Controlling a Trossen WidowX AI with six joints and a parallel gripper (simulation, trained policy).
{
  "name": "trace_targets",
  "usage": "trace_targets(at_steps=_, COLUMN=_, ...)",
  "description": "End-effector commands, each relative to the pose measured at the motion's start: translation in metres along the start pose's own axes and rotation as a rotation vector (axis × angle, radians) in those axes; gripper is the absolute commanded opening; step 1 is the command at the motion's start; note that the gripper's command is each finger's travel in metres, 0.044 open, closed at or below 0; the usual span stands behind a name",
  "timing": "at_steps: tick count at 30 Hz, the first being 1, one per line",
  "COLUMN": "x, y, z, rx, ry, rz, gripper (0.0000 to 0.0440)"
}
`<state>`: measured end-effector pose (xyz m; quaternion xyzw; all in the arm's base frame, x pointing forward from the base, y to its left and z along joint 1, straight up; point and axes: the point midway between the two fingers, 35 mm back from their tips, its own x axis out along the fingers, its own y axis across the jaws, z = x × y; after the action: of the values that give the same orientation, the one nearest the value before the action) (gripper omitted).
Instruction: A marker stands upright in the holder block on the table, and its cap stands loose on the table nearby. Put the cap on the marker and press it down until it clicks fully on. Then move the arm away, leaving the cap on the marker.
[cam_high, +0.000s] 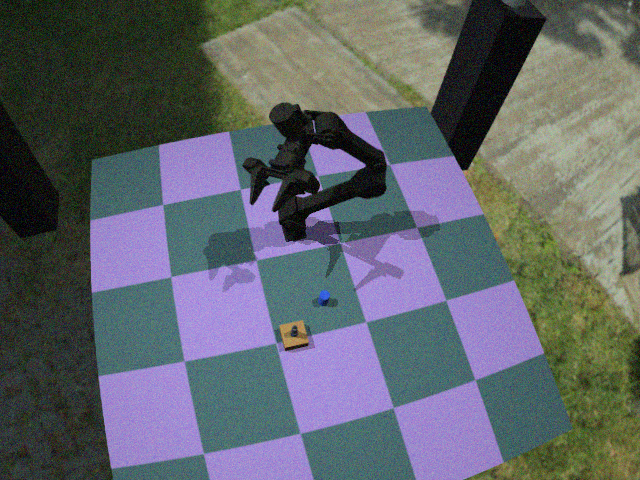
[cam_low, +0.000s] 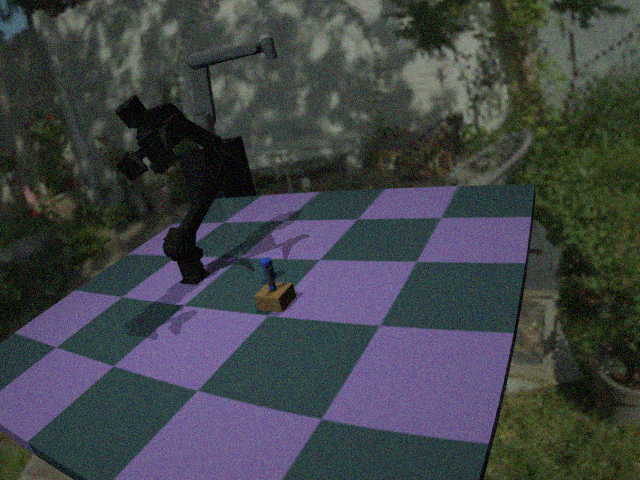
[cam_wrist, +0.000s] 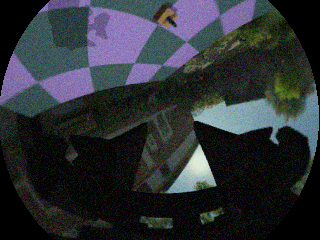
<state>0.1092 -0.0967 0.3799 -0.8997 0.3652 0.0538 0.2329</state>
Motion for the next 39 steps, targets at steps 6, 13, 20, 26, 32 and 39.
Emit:
trace_targets(at_steps=6, x=0.012, y=0.009, z=0.003, rx=0.06, ry=-0.089, rz=-0.034, gripper=0.0309)
trace_targets(at_steps=13, x=0.022, y=0.015, z=0.007, rx=0.099, ry=-0.159, rz=-0.061, gripper=0.0309)
trace_targets(at_steps=20, x=0.032, y=0.02, z=0.013, rx=0.132, ry=-0.23, rz=-0.085, gripper=0.0307)
trace_targets(at_steps=26, x=0.042, y=0.024, z=0.018, rx=0.156, ry=-0.291, rz=-0.102, gripper=0.0307)
trace_targets(at_steps=32, x=0.052, y=0.027, z=0.023, rx=0.176, ry=-0.353, rz=-0.116, gripper=0.0307)
trace_targets(at_steps=39, x=0.063, y=0.03, z=0.03, rx=0.194, ry=-0.426, rz=-0.129, gripper=0.0307)
